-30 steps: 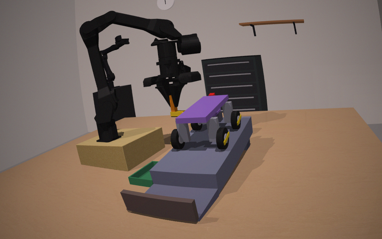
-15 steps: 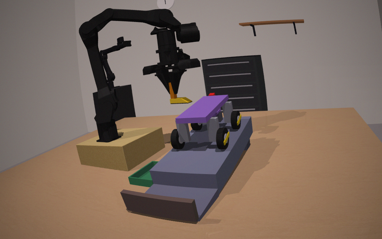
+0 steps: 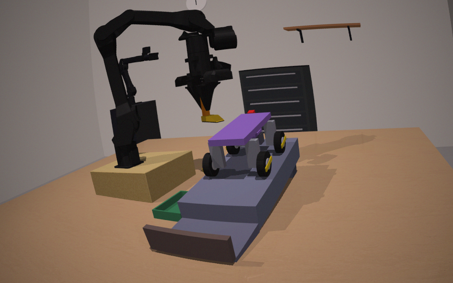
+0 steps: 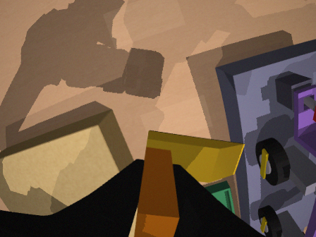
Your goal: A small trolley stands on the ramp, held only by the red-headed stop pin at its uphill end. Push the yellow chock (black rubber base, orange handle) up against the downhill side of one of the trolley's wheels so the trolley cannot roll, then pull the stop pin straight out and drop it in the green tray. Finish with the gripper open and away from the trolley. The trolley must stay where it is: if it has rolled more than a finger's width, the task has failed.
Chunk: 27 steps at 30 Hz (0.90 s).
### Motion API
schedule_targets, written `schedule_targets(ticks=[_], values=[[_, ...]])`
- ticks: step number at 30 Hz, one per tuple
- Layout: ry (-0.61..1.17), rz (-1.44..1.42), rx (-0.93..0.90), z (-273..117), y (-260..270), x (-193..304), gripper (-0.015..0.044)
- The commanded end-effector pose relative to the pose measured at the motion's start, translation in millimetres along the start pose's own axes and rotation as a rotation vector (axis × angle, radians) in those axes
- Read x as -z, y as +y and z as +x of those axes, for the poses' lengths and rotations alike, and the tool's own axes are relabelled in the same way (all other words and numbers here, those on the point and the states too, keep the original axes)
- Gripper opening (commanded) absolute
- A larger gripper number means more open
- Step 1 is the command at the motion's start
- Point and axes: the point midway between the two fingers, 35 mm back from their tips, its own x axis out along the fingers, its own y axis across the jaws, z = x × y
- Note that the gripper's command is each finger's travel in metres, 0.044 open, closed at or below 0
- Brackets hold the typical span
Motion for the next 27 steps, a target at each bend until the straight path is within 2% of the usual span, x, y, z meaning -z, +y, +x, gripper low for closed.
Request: schedule_targets(ticks=[1,27], values=[[0.0,0.139,-0.004,-0.2,0.6,-0.1,0.0],[0.002,1.022,-0.003,-0.2,0.6,-0.1,0.0]])
